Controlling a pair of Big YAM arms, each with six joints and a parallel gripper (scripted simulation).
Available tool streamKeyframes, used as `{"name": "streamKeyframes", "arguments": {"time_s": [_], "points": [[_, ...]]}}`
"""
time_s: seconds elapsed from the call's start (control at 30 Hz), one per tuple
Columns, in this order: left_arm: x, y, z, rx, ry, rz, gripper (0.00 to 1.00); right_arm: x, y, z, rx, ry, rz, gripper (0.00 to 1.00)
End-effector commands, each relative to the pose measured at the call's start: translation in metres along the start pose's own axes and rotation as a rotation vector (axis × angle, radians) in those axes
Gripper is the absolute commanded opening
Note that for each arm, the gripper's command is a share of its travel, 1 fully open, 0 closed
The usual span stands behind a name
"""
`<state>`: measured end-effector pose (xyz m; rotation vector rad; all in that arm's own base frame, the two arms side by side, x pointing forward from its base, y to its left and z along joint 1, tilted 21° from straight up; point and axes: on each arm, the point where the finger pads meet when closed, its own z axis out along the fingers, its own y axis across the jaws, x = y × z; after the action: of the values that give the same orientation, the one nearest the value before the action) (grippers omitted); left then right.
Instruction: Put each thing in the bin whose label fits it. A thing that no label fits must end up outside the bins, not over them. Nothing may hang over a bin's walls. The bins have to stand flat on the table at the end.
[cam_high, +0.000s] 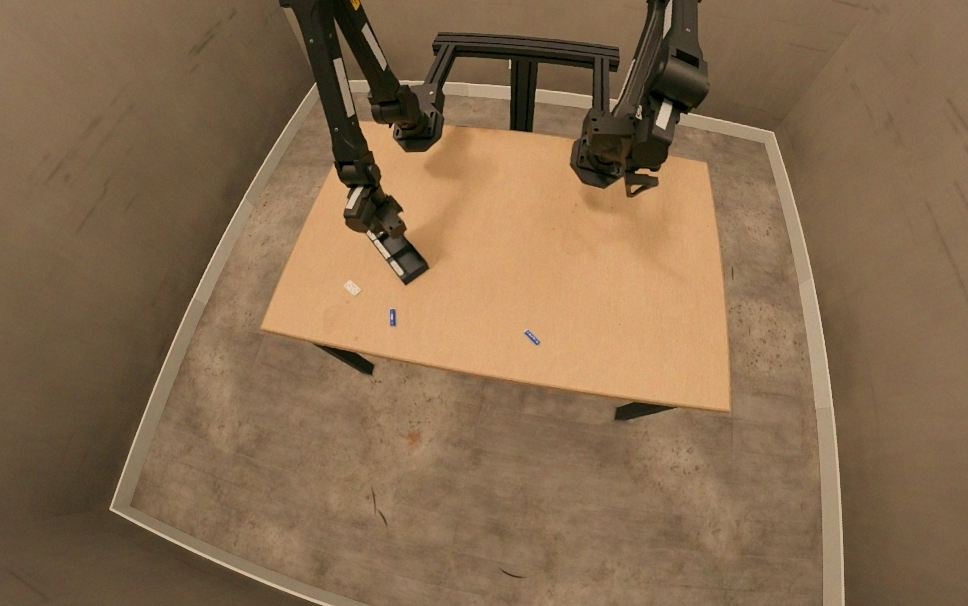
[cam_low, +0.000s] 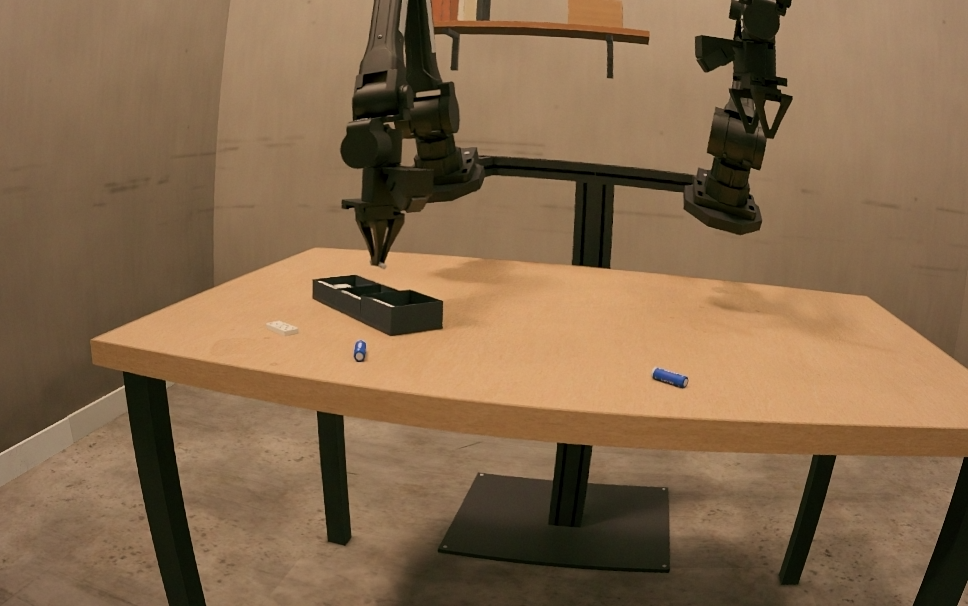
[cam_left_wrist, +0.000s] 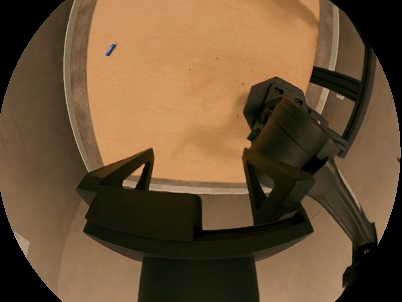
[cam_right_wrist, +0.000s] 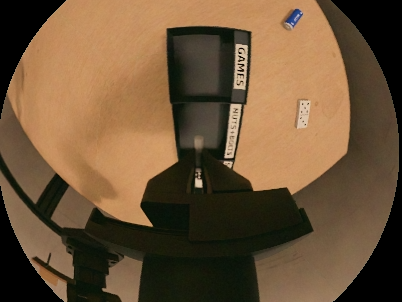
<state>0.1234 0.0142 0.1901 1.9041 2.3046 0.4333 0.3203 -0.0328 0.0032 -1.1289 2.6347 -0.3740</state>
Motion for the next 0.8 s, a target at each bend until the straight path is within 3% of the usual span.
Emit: {"name": "streamKeyframes", "arguments": {"time_s": [0.0, 0.27, 0.77], "points": [[0.001, 0.015, -0.030, -0.067, -0.022, -0.009, 1.00, -0.013, -0.027, -0.010, 0.055, -0.048, -0.010, 0.00], [0.001, 0.015, -0.030, -0.067, -0.022, -0.009, 1.00, 0.004, -0.006, 0.003, 0.012, -0.012, -0.016, 0.00], [0.001, 0.015, -0.030, -0.067, -0.022, -0.009, 1.00, 0.004, -0.006, 0.006, 0.010, -0.010, -0.016, 0.00]]}}
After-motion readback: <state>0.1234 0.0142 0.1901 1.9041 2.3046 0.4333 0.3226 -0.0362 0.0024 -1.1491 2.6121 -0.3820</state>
